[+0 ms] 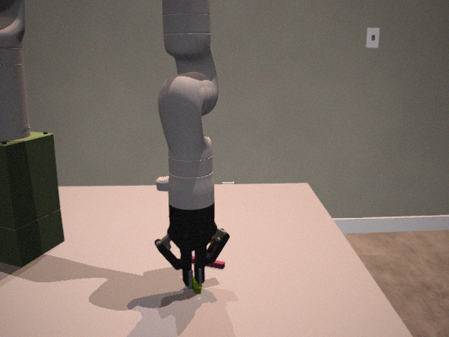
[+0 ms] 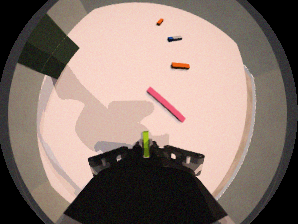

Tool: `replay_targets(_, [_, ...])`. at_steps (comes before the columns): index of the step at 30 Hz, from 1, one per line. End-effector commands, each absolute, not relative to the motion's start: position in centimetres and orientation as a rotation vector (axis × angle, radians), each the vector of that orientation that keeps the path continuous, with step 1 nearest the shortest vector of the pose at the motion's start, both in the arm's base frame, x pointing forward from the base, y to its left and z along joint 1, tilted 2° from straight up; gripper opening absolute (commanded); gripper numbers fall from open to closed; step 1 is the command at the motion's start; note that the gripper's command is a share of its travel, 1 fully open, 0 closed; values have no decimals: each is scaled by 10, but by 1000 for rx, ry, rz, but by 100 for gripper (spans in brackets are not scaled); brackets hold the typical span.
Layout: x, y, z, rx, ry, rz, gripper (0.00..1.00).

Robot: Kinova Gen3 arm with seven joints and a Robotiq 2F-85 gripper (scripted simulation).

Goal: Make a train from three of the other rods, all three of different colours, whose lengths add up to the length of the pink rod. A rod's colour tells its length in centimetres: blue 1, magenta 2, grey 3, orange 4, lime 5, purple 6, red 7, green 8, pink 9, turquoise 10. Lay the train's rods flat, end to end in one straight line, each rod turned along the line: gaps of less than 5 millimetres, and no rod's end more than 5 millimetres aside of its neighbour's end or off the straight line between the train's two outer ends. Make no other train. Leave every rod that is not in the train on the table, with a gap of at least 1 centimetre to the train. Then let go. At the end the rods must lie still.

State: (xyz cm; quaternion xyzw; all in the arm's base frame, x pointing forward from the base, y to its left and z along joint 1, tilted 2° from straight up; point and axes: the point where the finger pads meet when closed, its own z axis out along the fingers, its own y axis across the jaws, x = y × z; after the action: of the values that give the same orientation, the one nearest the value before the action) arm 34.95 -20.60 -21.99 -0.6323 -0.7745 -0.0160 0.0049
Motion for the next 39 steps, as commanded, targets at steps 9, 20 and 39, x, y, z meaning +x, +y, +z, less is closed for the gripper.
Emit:
replay_targets(9, [350, -209, -155, -1983, -2429, -51, 5])
replay_targets(20, [350, -210, -121, -1983, -2429, -51, 5])
replay_targets(39, [355, -199, -121, -2043, -2373, -46, 5])
